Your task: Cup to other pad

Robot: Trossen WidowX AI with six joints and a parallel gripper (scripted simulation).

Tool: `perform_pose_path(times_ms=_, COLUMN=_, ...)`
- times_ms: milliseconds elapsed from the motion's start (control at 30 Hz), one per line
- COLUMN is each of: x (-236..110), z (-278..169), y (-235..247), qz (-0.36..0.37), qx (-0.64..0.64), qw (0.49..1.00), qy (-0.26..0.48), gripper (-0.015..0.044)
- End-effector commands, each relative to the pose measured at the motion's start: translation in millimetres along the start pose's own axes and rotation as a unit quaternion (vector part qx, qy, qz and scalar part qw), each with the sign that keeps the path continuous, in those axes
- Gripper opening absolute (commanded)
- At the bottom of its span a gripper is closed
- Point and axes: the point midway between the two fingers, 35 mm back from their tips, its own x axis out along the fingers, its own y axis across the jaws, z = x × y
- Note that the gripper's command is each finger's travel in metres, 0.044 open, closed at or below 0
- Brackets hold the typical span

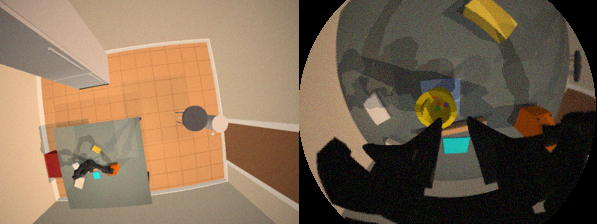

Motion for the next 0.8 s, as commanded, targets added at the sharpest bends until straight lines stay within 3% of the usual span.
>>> perform_pose_path(times_ms=0, x=6.8, z=-0.9, y=-0.1, qz=-0.004, qx=-0.002, qw=1.0, qy=-0.003, gripper=0.0167)
perform_pose_path(times_ms=767, x=44.3, z=-0.2, y=0.1, qz=-0.003, qx=-0.002, qw=1.0, qy=-0.003, gripper=0.0167)
